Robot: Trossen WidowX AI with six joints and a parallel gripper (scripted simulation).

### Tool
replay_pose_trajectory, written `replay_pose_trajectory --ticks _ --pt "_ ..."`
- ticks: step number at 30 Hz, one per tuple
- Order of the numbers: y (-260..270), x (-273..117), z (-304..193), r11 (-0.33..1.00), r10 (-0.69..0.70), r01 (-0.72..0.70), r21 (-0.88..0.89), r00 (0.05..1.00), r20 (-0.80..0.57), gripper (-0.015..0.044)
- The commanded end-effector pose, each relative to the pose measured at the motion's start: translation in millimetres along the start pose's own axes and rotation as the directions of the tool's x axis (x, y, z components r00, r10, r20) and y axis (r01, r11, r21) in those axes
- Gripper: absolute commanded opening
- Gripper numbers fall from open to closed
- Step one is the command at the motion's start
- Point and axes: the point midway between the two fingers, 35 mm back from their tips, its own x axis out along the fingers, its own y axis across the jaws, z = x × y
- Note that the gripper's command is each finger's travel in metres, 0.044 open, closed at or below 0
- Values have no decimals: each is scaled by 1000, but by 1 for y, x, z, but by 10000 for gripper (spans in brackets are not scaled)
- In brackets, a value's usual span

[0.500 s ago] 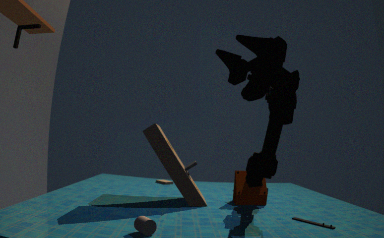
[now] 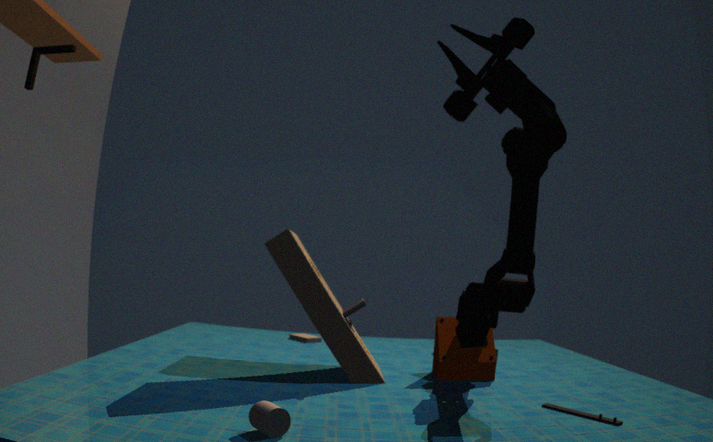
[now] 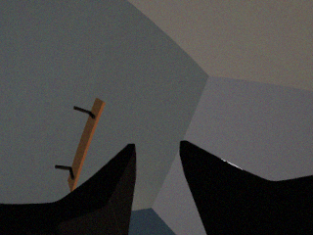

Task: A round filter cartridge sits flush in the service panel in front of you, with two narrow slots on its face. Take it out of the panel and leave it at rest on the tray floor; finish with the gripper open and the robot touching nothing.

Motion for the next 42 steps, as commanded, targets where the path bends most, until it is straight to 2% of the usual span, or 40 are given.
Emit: replay_pose_trajectory --ticks 1,5,9,14,21,26,29,32,37,42 --pt "2 -3 -72 922 32 -2 388 997 -72 113" --pt "20 -5 -135 738 88 21 674 988 -127 113" --pt "46 -3 -184 483 133 80 872 978 -164 113" --pt "70 -3 -215 294 185 125 948 965 -185 113" --pt "159 -7 -273 -187 387 262 947 905 -174 113" --pt "216 -15 -291 -409 502 373 833 854 -136 113" --pt "266 -26 -304 -558 593 496 665 799 -99 113" --pt "310 -39 -309 -634 667 604 483 743 -53 113" --pt "381 -68 -305 -633 773 763 130 633 48 113" --pt "446 -109 -287 -455 843 853 -255 505 184 113"
